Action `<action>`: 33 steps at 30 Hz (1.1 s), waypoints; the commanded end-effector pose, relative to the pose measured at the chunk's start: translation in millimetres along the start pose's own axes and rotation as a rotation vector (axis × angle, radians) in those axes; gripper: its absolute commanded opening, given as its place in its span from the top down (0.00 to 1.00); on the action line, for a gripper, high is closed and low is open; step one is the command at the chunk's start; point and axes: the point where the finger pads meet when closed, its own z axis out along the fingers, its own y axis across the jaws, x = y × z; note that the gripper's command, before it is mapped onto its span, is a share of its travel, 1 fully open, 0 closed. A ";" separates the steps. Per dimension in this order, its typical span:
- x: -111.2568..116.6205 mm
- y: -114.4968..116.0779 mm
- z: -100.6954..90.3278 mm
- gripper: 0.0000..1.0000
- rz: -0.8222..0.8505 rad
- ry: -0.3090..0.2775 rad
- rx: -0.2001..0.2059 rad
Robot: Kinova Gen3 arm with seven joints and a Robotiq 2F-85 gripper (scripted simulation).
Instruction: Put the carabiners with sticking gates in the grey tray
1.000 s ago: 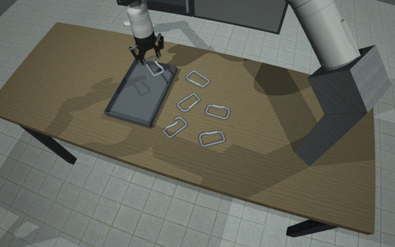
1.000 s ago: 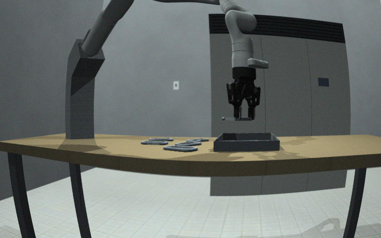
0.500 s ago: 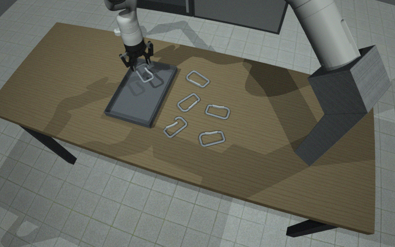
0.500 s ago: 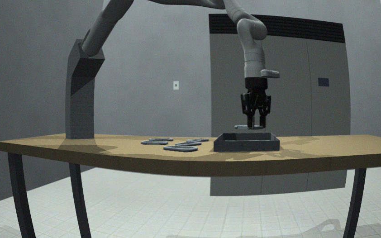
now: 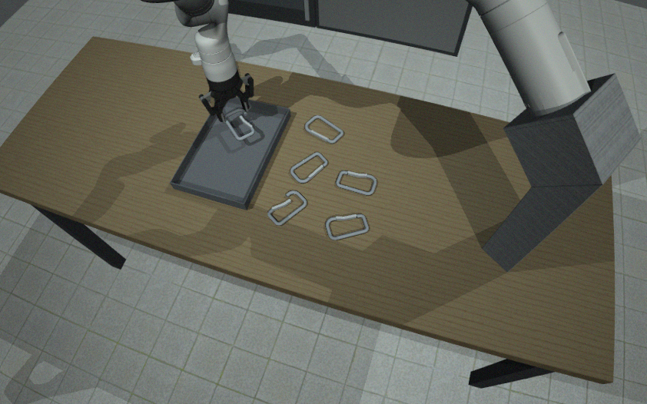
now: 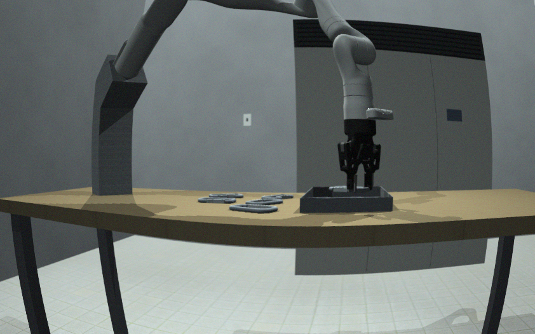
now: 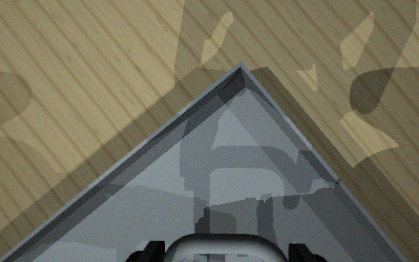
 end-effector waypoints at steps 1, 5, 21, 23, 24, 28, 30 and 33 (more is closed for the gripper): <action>2.9 4.5 27.6 1.00 -0.004 -0.001 -0.011; 2.9 4.5 27.6 1.00 -0.004 -0.001 -0.011; 2.5 5.0 30.4 1.00 -0.014 0.007 -0.002; 2.5 5.0 30.4 1.00 -0.014 0.007 -0.002; 2.5 5.0 30.4 1.00 -0.014 0.007 -0.002; 2.5 5.0 30.4 1.00 -0.014 0.007 -0.002; 2.5 4.9 30.4 0.00 -0.014 0.007 -0.002; 2.5 4.9 30.4 0.00 -0.014 0.007 -0.002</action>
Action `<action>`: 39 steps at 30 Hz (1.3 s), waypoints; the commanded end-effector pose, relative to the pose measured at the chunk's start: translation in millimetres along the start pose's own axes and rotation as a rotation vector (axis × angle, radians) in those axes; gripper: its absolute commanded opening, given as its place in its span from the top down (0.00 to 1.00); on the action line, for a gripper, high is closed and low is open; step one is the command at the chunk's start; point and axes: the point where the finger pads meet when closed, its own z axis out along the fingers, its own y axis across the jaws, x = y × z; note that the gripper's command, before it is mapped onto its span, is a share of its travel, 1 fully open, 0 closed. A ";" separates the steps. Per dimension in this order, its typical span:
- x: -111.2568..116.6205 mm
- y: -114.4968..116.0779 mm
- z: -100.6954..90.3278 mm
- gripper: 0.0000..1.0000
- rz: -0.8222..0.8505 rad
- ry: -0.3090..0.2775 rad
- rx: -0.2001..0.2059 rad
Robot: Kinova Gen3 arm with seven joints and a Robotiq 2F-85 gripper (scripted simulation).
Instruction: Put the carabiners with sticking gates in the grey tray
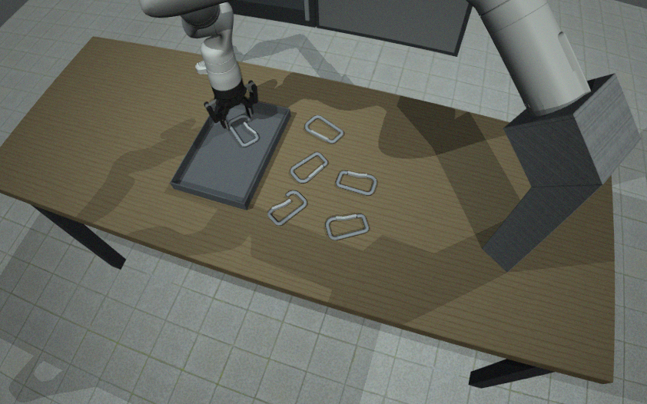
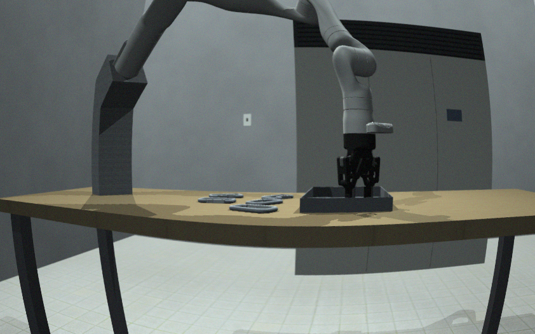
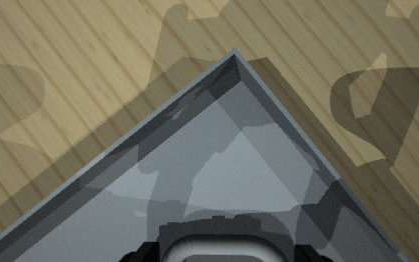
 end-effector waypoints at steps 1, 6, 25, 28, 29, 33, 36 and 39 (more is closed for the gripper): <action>0.5 -0.6 -0.7 0.00 0.000 0.001 0.001; 0.5 -0.6 -0.7 0.00 0.000 0.001 0.001; 1.0 -0.9 -98.8 0.00 0.000 0.001 0.001; 1.0 -0.9 -98.8 0.00 0.000 0.001 0.001; 1.0 -0.9 -98.8 0.00 0.000 0.001 0.001; 1.1 -0.6 -98.4 0.00 -0.001 0.000 0.002; 1.1 -0.6 -98.4 0.00 -0.001 0.000 0.002; 1.1 -0.6 -98.4 0.00 -0.001 0.000 0.002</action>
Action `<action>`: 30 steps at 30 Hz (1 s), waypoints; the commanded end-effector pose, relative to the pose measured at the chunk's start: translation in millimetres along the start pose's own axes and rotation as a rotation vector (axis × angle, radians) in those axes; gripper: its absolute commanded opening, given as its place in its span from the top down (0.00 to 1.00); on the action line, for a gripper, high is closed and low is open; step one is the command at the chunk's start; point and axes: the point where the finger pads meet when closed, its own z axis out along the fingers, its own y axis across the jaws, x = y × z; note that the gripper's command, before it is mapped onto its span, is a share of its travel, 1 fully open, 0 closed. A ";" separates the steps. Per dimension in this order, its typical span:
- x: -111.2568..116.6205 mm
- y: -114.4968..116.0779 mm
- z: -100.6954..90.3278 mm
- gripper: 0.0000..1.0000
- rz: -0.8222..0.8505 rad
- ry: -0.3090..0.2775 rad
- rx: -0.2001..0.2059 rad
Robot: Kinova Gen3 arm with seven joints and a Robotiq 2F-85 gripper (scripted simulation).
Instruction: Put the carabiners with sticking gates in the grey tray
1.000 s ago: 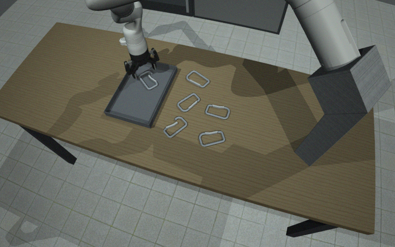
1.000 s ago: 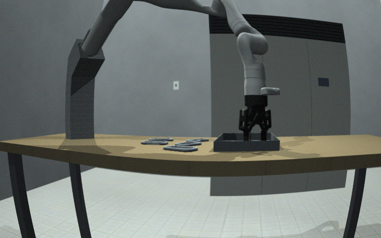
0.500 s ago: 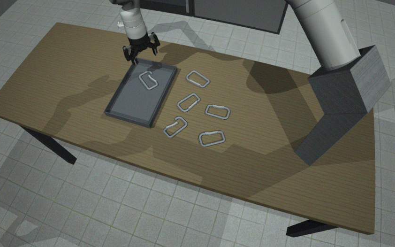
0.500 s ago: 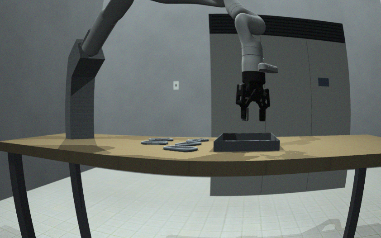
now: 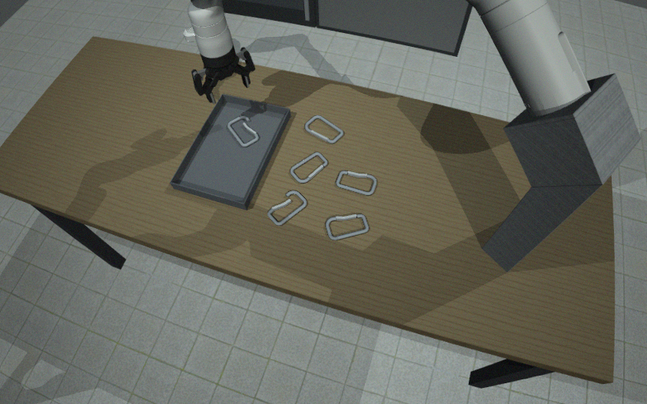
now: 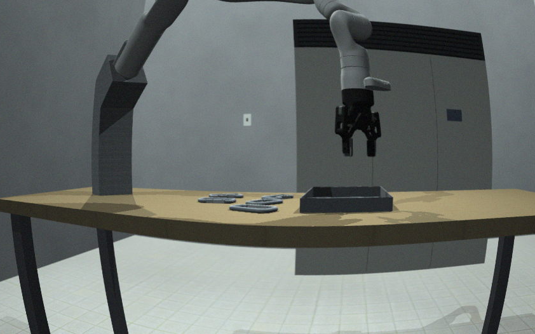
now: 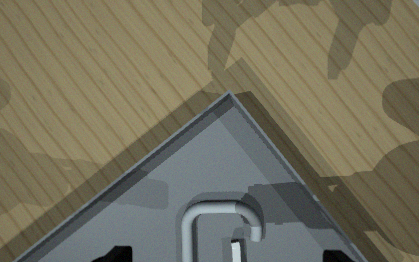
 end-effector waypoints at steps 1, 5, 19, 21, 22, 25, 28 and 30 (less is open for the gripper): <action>0.2 -0.8 -0.8 0.00 0.000 0.001 0.002; 0.2 -0.8 -0.8 0.00 0.000 0.001 0.002; 0.2 -0.8 -0.8 0.00 0.000 0.001 0.002; 0.2 -0.8 -0.8 0.00 0.000 0.001 0.002; 0.2 -0.8 -0.8 0.00 0.000 0.001 0.002; 0.2 -0.8 -0.8 0.00 0.000 0.001 0.002; -37.0 11.6 -31.8 0.00 0.000 0.001 0.002; -37.0 11.6 -31.8 0.00 0.000 0.001 0.002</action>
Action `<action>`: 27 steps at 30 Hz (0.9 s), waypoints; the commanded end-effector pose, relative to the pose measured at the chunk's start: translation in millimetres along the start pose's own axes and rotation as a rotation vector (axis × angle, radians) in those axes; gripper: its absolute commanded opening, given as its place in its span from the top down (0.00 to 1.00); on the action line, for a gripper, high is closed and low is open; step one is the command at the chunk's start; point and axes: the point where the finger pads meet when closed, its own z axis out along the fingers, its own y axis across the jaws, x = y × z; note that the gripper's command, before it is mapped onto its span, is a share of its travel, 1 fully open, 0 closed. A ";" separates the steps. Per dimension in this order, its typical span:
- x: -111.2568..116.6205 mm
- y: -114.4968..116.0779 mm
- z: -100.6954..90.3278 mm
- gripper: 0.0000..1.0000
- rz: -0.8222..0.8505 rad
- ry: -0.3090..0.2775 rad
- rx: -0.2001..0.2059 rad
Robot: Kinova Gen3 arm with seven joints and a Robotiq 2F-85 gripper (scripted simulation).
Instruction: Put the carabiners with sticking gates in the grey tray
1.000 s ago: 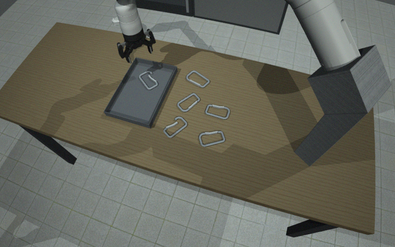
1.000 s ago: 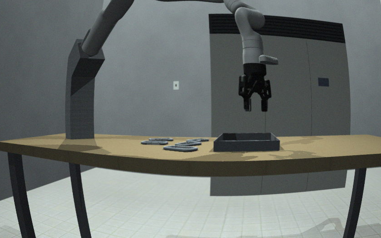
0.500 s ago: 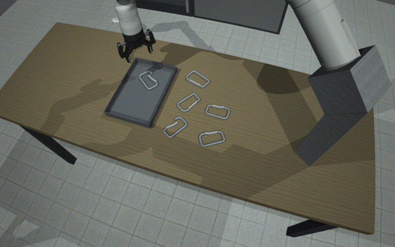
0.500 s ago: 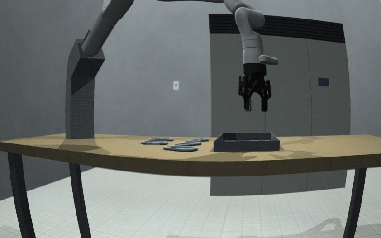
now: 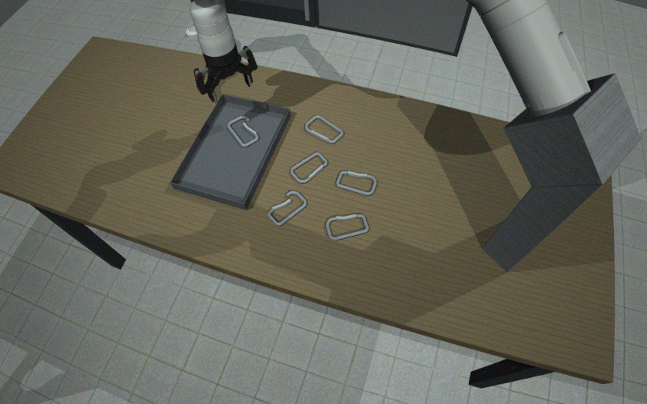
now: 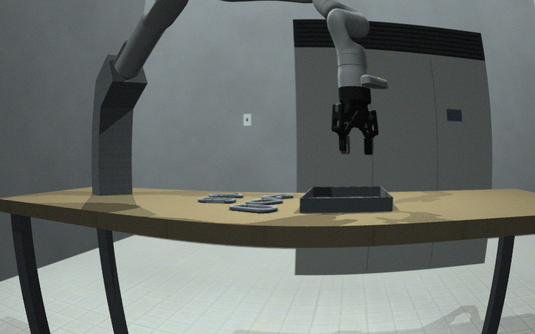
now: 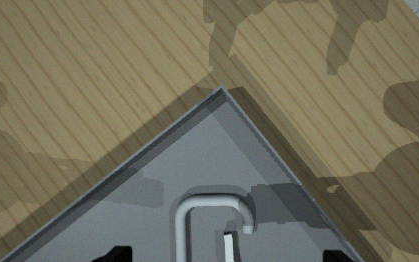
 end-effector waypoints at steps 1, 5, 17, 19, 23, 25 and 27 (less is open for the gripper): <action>-32.2 6.7 -27.3 0.00 0.000 -0.001 0.007; -32.2 6.7 -27.3 0.00 0.000 -0.001 0.007; -66.8 22.5 -56.3 0.00 0.005 0.000 0.000; -66.8 22.5 -56.3 0.00 0.005 0.000 0.000; -66.8 22.5 -56.3 0.00 0.005 0.000 0.000; -66.8 22.5 -56.3 0.00 0.005 0.000 0.000; -66.8 22.5 -56.3 0.00 0.005 0.000 0.000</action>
